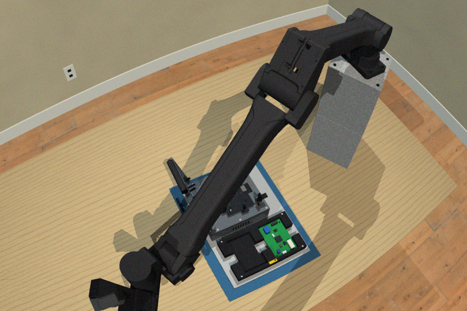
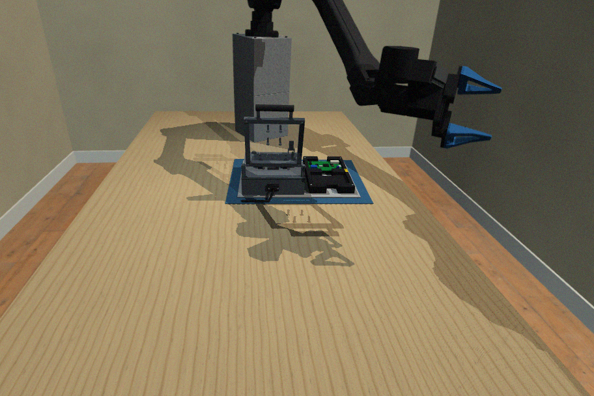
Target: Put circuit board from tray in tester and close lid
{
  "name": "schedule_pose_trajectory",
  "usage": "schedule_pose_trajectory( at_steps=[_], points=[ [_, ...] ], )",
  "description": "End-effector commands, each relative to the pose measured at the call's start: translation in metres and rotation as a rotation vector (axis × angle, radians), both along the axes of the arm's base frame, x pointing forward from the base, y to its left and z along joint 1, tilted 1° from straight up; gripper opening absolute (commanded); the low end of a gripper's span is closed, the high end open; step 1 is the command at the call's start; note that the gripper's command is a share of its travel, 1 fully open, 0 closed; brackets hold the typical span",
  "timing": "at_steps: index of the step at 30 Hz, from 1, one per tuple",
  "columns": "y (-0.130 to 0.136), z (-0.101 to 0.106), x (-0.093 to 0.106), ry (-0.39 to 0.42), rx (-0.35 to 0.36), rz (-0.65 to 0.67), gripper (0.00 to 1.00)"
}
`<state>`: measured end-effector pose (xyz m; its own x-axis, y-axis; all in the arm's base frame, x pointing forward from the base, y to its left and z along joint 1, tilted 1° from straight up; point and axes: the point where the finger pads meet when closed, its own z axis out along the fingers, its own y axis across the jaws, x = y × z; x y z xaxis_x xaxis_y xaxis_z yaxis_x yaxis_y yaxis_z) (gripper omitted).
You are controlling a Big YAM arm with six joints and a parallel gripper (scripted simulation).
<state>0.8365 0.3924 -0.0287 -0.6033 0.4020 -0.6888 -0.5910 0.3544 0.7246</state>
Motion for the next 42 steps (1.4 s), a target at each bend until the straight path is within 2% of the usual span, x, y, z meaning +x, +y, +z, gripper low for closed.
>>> schedule_pose_trajectory(
  at_steps=[1, 17, 18, 22, 24, 27, 29, 32, 34, 36, 42],
  points=[
    [0.001, 0.013, 0.003, -0.017, 0.006, 0.000, 1.00],
    [0.001, 0.013, 0.003, -0.017, 0.006, 0.000, 1.00],
    [0.003, 0.042, 0.010, -0.070, 0.018, -0.001, 1.00],
    [0.006, 0.044, 0.007, -0.068, -0.010, -0.009, 1.00],
    [0.008, 0.044, 0.004, -0.069, -0.049, -0.020, 1.00],
    [0.011, 0.042, -0.005, -0.072, -0.148, -0.044, 1.00],
    [0.012, 0.042, -0.006, -0.071, -0.149, -0.043, 1.00],
    [0.011, 0.035, -0.024, -0.077, -0.298, -0.061, 1.00],
    [0.011, 0.035, -0.024, -0.077, -0.298, -0.061, 1.00],
    [0.008, 0.030, -0.039, -0.081, -0.407, -0.062, 1.00],
    [-0.001, 0.018, -0.074, -0.088, -0.604, -0.038, 1.00]
  ],
)
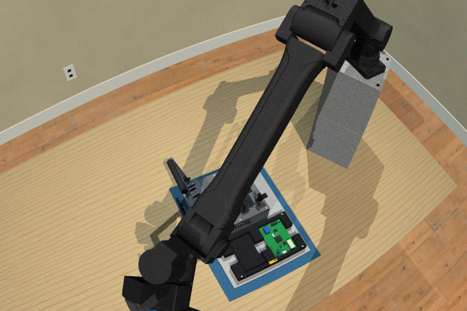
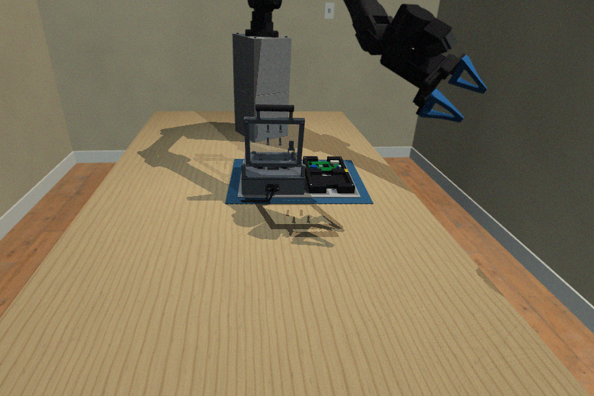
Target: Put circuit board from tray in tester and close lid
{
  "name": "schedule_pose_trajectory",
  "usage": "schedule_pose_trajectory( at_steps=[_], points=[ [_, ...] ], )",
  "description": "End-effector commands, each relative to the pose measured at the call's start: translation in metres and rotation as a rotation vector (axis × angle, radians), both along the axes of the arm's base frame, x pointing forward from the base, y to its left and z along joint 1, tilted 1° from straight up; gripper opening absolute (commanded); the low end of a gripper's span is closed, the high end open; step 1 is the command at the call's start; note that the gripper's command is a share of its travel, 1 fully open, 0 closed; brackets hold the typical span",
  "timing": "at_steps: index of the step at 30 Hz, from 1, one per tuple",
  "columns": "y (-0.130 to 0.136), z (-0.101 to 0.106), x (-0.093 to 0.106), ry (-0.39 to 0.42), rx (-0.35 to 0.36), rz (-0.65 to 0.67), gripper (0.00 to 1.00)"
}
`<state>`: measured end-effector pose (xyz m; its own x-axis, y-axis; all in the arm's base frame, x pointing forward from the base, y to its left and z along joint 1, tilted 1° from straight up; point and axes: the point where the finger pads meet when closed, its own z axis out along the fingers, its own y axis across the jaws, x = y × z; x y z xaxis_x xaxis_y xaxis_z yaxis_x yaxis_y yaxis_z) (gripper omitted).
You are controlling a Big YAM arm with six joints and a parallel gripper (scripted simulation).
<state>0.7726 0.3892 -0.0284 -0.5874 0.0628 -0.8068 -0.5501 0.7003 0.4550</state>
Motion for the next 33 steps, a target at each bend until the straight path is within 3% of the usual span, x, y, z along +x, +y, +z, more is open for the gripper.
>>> schedule_pose_trajectory(
  at_steps=[1, 7, 9, 10, 24, 26, 27, 33],
  points=[
    [0.000, 0.016, -0.017, -0.072, -0.138, 0.062, 1.00],
    [-0.018, 0.004, -0.059, -0.059, -0.336, 0.120, 1.00],
    [-0.018, 0.004, -0.059, -0.059, -0.336, 0.120, 1.00],
    [-0.025, 0.000, -0.078, -0.053, -0.412, 0.153, 1.00],
    [-0.078, -0.020, -0.200, -0.007, -0.815, 0.418, 1.00],
    [-0.078, -0.020, -0.200, -0.007, -0.815, 0.418, 1.00],
    [-0.090, -0.022, -0.224, 0.003, -0.880, 0.478, 1.00],
    [-0.119, -0.025, -0.280, 0.027, -1.018, 0.633, 1.00]
  ],
)
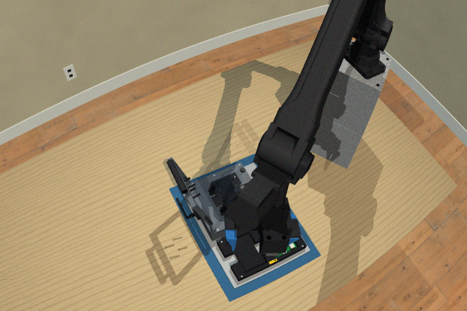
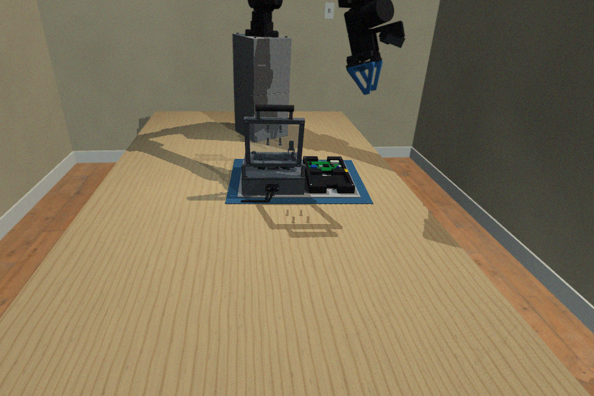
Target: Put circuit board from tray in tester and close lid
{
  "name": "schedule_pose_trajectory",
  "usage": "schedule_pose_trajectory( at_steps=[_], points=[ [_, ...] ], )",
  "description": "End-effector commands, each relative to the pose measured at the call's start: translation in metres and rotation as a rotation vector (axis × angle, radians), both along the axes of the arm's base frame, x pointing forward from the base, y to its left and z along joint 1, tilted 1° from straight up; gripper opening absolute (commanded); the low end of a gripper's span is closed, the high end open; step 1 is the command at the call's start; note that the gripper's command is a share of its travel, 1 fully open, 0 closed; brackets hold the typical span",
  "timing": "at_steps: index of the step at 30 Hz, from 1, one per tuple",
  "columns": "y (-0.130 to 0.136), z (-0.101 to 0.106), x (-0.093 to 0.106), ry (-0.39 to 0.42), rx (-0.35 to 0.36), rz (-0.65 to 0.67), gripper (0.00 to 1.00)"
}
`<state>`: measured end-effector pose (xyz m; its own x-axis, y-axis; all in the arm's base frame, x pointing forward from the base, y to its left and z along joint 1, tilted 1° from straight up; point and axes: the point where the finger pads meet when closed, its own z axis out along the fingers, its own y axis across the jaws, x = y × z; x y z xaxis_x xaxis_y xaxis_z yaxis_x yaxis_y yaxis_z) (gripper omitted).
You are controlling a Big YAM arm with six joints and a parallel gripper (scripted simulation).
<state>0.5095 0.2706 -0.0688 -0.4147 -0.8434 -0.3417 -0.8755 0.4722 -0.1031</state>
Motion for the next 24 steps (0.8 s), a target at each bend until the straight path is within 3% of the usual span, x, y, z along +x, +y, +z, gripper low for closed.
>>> schedule_pose_trajectory(
  at_steps=[1, 8, 10, 14, 18, 22, 23, 24],
  points=[
    [-0.005, 0.015, -0.026, -0.002, -0.070, 0.150, 1.00],
    [-0.043, 0.015, -0.094, 0.084, -0.222, 0.332, 1.00],
    [-0.043, 0.015, -0.094, 0.084, -0.222, 0.332, 1.00],
    [-0.066, 0.016, -0.128, 0.135, -0.293, 0.428, 1.00],
    [-0.070, 0.012, -0.136, 0.154, -0.307, 0.448, 1.00],
    [-0.068, 0.010, -0.131, 0.154, -0.305, 0.446, 1.00],
    [-0.067, 0.010, -0.130, 0.154, -0.305, 0.446, 0.92],
    [-0.067, 0.010, -0.129, 0.153, -0.305, 0.446, 0.92]
  ],
)
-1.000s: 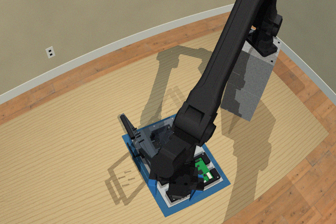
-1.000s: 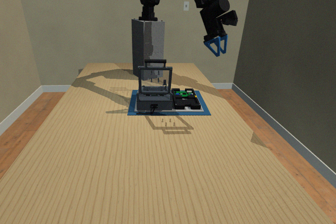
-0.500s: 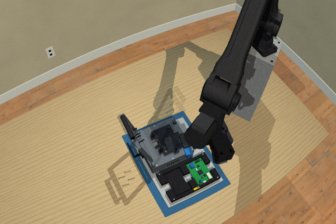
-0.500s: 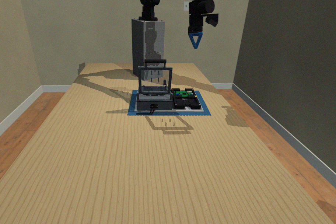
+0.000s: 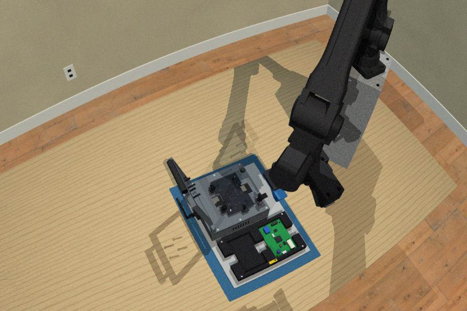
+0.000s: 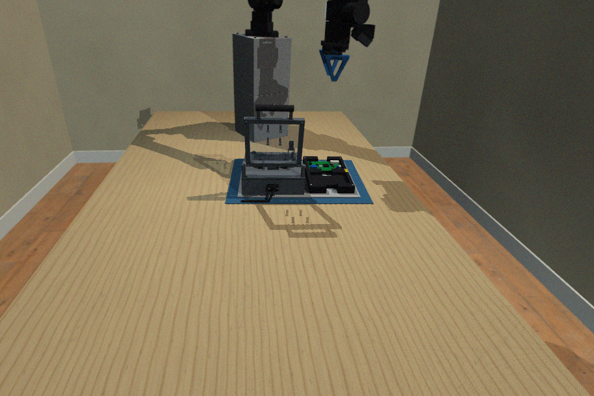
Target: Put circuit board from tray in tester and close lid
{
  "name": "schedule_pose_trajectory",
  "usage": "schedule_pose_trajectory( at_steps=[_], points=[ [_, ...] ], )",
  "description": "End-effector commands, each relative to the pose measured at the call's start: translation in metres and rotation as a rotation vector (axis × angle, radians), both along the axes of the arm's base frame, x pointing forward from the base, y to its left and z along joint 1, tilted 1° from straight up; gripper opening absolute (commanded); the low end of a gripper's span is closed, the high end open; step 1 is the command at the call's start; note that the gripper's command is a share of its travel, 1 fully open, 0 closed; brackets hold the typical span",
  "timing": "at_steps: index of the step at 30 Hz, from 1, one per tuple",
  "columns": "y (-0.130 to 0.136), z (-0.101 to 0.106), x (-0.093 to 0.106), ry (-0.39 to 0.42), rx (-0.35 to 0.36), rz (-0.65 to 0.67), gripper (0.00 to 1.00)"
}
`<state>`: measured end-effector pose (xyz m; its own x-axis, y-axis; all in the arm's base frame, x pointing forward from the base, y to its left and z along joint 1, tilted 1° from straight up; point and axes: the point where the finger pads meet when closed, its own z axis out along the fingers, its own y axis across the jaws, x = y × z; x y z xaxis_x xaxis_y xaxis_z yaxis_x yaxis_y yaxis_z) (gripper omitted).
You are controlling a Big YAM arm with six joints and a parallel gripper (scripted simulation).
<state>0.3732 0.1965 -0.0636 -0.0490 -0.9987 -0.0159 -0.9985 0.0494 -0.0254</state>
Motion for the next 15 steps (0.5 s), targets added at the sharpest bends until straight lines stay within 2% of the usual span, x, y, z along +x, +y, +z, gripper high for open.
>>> schedule_pose_trajectory(
  at_steps=[1, 15],
  points=[
    [0.0072, 0.0044, 0.0079, -0.008, 0.003, 0.027, 0.92],
    [0.0083, 0.0034, 0.0115, -0.008, 0.004, 0.021, 0.92]
  ],
)
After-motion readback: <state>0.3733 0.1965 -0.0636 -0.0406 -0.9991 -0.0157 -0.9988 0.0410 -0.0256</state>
